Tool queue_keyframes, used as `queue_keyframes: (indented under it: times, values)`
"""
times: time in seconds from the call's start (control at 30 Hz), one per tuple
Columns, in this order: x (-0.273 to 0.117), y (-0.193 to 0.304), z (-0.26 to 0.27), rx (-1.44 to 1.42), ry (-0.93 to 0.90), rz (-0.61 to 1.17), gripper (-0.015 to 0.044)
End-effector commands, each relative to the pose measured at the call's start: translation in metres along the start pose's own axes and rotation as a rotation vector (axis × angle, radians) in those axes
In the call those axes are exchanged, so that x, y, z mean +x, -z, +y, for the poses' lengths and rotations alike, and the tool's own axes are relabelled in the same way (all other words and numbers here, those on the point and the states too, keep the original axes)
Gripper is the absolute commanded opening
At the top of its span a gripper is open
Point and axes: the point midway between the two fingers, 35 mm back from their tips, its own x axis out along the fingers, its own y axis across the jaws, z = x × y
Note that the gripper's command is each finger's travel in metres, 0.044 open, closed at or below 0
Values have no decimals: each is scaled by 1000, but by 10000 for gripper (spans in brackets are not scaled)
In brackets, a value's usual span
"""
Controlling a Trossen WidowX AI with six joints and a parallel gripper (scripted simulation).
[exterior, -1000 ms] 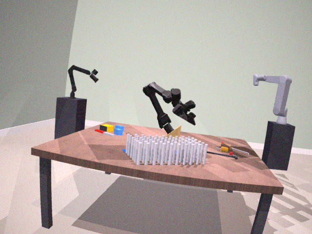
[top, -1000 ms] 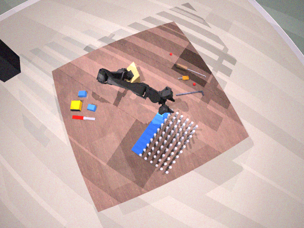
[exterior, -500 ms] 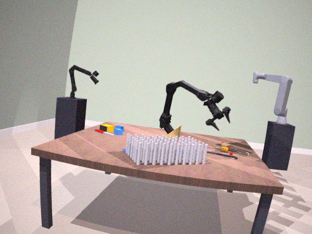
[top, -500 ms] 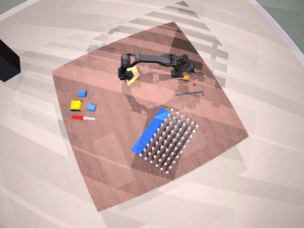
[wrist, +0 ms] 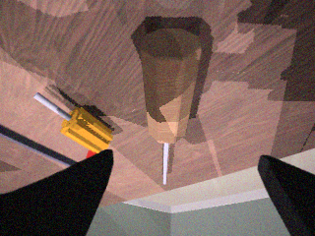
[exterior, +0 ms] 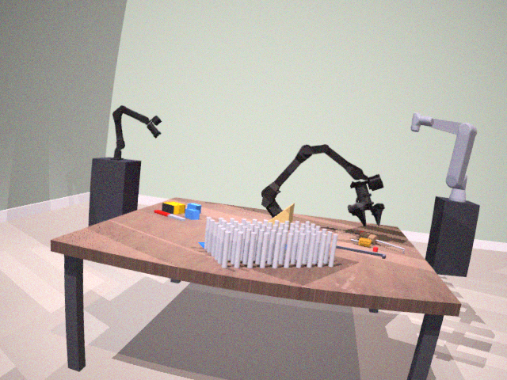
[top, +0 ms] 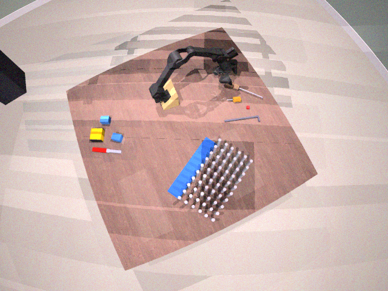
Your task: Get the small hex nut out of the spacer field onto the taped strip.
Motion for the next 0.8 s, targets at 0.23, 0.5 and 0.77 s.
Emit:
queue_keyframes:
  times: [0.23,0.5,0.77]
  values:
    - [0,6,13,-5,-3,4,440]
    - [1,7,13,-5,-3,4,414]
    - [1,7,13,-5,-3,4,280]
